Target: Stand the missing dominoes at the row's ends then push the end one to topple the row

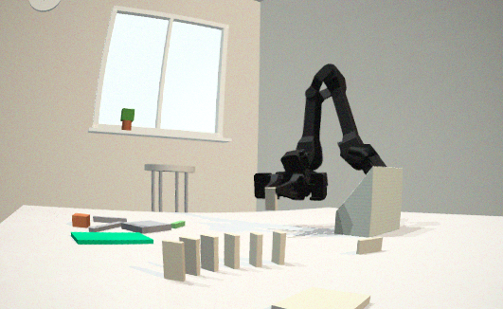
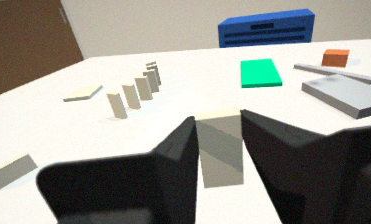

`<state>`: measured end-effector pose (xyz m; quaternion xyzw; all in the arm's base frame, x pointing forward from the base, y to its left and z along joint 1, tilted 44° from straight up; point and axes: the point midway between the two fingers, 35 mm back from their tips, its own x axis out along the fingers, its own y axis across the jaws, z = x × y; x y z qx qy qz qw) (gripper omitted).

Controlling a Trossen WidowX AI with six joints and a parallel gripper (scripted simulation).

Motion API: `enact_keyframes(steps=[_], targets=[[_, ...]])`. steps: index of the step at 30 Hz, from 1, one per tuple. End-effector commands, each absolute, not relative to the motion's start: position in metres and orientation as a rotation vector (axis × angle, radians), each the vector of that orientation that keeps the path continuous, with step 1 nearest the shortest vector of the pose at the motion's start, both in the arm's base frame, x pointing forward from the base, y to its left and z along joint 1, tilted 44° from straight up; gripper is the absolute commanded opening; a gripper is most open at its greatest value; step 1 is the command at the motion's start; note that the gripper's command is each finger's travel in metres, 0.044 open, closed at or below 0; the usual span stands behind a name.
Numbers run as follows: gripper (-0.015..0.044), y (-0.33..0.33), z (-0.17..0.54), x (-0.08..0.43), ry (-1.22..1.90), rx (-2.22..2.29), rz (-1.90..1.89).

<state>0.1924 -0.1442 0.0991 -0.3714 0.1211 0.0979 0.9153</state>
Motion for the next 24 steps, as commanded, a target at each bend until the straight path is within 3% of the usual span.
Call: enact_keyframes(steps=[1,24], targets=[[0.0107,-0.151,0.093,0.193,0.245,-0.765,0.202],[0.0107,-0.175,0.053,0.189,0.243,-0.760,0.198]])
